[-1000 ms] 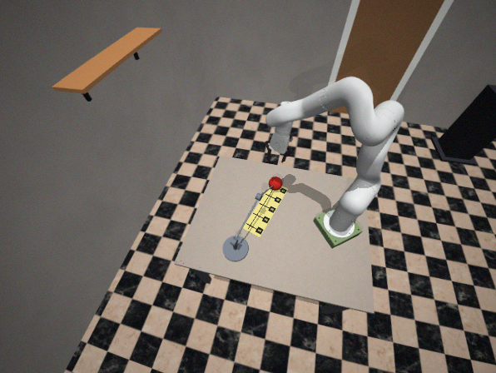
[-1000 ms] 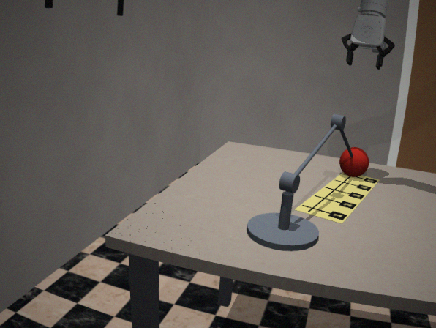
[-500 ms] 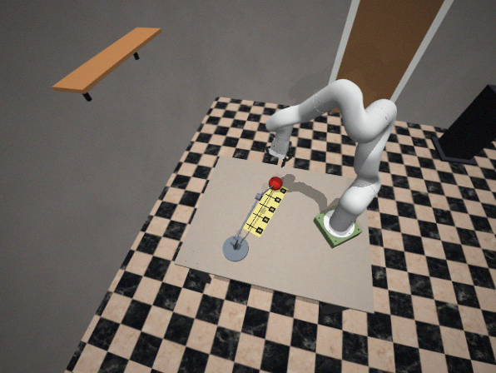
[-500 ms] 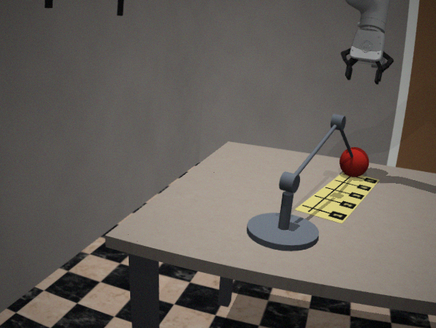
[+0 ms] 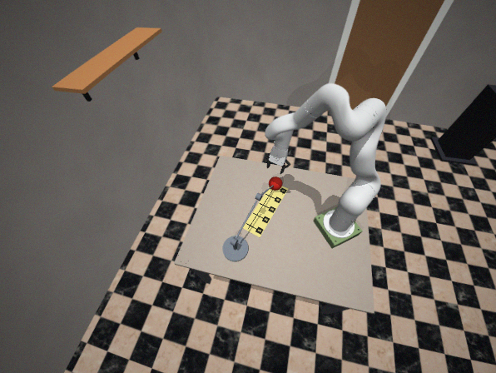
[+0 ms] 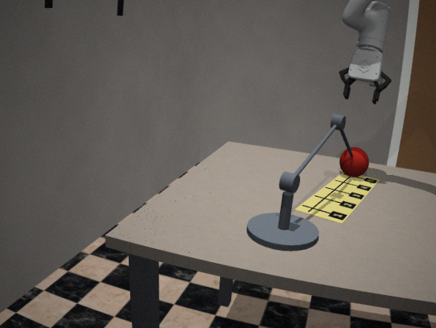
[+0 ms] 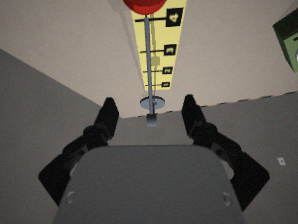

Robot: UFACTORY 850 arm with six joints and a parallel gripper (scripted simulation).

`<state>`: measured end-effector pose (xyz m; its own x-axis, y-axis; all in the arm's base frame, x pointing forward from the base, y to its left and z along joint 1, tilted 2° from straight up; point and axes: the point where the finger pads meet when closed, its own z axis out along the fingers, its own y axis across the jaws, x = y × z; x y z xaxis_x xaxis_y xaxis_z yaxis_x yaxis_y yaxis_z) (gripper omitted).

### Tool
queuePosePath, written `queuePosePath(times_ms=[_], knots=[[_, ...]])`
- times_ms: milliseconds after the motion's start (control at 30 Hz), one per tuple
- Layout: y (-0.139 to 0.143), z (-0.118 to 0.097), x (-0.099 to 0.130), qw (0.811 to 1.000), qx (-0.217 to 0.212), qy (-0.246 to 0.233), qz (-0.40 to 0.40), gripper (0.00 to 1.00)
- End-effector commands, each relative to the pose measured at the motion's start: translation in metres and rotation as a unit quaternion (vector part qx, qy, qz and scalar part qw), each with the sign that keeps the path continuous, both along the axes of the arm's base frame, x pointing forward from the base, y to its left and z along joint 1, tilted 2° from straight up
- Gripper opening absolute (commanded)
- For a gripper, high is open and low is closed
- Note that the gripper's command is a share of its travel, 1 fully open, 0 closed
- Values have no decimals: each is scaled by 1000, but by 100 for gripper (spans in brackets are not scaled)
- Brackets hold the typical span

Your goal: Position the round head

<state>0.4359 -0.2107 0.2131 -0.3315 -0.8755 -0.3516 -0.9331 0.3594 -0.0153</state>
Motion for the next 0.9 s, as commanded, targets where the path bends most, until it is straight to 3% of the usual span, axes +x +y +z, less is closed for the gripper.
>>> queuePosePath(times_ms=[0,100,867], knots=[[0,-22,2,1000,4,-3,0,100],[0,-35,2,1000,7,-4,1,100],[2,-57,4,1000,7,-5,1,100]])
